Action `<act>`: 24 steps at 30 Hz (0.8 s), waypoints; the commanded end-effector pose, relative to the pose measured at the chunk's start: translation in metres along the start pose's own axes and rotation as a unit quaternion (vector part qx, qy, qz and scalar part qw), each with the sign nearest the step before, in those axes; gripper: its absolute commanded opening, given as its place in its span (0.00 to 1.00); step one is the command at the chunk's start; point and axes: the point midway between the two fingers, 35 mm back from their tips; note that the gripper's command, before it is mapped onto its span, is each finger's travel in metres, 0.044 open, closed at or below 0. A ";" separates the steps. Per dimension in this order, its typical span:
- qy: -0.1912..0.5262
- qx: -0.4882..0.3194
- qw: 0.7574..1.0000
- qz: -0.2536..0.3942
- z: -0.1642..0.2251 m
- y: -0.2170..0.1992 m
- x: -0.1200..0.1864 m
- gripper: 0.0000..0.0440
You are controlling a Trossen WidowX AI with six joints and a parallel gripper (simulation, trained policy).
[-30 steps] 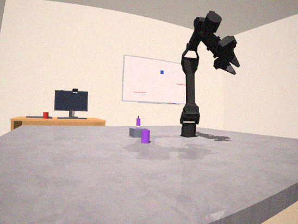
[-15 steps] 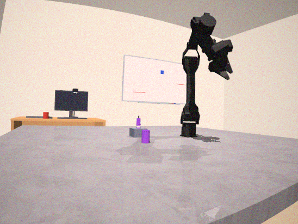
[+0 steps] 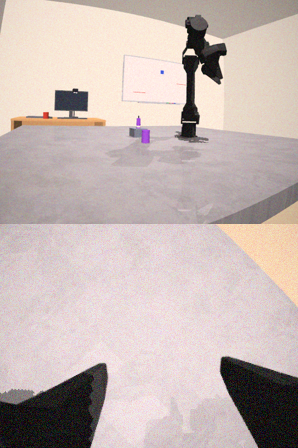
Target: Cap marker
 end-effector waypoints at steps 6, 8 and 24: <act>0.024 -0.013 1.000 -0.006 0.025 -0.009 -0.001 0.75; 0.029 -0.016 0.999 -0.007 0.031 -0.011 0.000 0.75; 0.068 -0.044 0.997 -0.017 0.081 -0.022 0.004 0.74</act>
Point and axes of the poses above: the point midway between the two fingers, 35 mm back from their tips, its own x axis back along the fingers, its own y axis across the jaws, z = x × y
